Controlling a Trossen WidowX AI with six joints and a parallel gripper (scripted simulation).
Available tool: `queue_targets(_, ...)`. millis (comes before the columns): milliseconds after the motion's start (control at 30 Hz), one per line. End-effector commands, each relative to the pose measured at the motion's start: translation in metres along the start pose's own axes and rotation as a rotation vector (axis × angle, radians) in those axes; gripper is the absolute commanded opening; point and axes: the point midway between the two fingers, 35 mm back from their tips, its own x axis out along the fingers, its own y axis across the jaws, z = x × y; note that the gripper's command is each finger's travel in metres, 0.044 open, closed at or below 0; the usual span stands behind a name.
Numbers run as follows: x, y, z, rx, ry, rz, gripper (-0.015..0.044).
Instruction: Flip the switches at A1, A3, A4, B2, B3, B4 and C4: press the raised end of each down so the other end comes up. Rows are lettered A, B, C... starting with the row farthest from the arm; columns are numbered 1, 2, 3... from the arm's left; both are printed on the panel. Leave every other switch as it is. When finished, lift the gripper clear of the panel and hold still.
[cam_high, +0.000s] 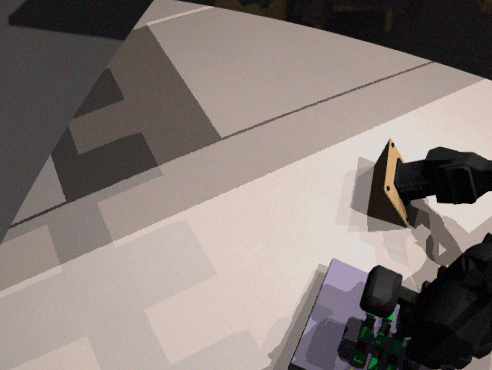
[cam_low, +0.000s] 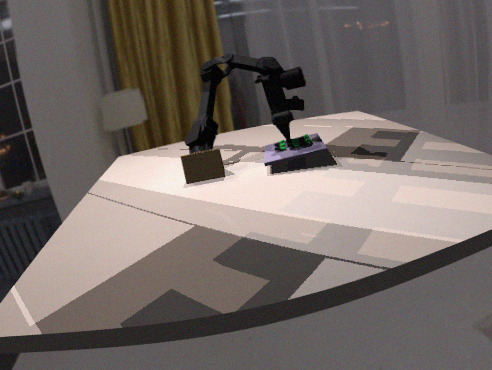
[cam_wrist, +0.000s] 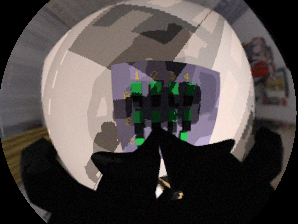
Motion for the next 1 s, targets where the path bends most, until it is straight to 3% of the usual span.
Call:
queue_targets(0, 0.0017, 0.0006, -0.0009, 0.006, 0.002, 0.006, 0.0)
queue_targets(967, 0.0056, 0.0007, -0.001, 0.006, 0.002, 0.006, 0.0)
